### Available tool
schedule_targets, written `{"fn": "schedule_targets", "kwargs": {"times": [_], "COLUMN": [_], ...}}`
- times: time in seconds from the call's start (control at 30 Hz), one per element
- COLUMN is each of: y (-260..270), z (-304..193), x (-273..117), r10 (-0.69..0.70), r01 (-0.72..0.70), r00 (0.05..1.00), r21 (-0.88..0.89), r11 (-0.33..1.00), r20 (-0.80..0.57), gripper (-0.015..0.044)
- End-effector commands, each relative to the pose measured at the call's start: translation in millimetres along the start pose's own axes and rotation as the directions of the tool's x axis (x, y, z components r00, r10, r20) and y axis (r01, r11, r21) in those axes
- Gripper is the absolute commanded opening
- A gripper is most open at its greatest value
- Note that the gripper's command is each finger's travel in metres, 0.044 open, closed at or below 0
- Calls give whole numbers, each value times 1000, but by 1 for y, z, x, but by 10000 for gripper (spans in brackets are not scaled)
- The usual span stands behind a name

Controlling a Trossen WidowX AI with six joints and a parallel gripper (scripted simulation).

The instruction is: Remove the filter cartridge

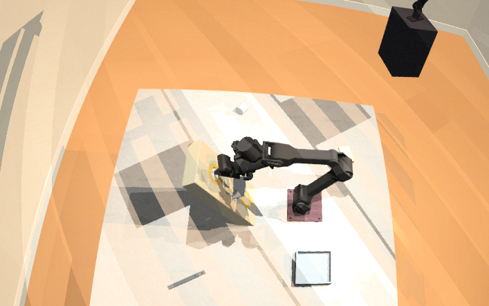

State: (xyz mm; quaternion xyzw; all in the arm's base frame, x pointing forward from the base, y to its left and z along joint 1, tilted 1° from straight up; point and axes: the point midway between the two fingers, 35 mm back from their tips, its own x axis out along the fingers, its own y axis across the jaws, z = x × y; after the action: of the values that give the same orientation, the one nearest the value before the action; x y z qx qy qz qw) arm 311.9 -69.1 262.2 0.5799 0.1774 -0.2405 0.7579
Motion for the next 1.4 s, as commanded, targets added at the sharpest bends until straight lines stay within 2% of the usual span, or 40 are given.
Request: {"fn": "schedule_targets", "kwargs": {"times": [0.0, 1.37], "y": [-1, -1], "z": [0, 0], "x": [4, 7], "r10": [-5, -5], "r01": [5, 5], "r00": [1000, 1000], "r21": [-2, -2], "r11": [1000, 1000], "r20": [0, 0], "gripper": [109, 109]}}
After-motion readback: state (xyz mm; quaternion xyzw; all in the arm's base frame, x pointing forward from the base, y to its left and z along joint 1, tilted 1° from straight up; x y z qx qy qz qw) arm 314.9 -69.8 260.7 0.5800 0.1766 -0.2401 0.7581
